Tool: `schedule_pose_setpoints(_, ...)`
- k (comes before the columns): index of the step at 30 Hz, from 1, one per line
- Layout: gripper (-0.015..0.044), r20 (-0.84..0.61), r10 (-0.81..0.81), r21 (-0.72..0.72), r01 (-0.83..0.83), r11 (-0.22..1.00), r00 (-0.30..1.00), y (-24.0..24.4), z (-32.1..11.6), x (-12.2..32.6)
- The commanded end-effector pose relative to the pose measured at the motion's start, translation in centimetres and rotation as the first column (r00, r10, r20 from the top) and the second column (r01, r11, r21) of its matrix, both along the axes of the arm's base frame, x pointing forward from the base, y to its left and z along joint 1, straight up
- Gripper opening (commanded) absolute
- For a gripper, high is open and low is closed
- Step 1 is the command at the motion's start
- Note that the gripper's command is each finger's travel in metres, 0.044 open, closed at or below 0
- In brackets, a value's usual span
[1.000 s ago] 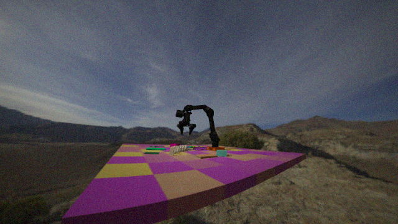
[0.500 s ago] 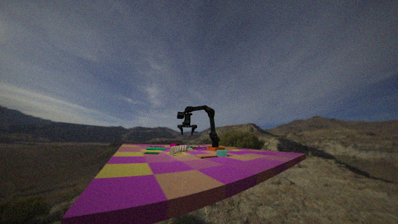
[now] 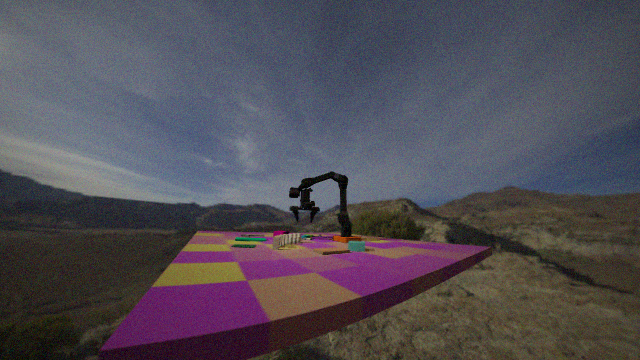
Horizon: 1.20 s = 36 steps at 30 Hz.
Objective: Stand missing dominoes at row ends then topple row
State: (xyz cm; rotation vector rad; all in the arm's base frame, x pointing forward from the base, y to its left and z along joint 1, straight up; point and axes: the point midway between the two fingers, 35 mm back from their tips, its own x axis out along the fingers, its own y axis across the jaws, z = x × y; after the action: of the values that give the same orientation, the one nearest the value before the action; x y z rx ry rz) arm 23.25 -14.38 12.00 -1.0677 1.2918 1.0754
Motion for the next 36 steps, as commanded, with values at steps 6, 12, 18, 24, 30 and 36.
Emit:
schedule_pose_setpoints(6, 0.044, 0.007, 0.615, -0.024, -0.615, 0.788, 0.788, -2.2, -3.0, -6.2)
schedule_pose_setpoints(12, 0.044, 0.007, 0.615, -0.024, -0.615, 0.788, 0.788, -2.2, -3.0, -6.2)
schedule_pose_setpoints(18, 0.044, 0.007, 0.615, -0.024, -0.615, 0.788, 0.788, -2.0, -3.0, -6.3)
schedule_pose_setpoints(24, 0.044, 0.007, 0.615, -0.024, -0.615, 0.788, 0.788, -2.2, -5.9, -6.1)
schedule_pose_setpoints(30, 0.044, 0.007, 0.615, -0.024, -0.615, 0.788, 0.788, -2.1, -9.6, -6.2)
schedule_pose_setpoints(36, 0.044, 0.007, 0.615, -0.024, -0.615, 0.788, 0.788, -2.1, -9.9, -6.2)
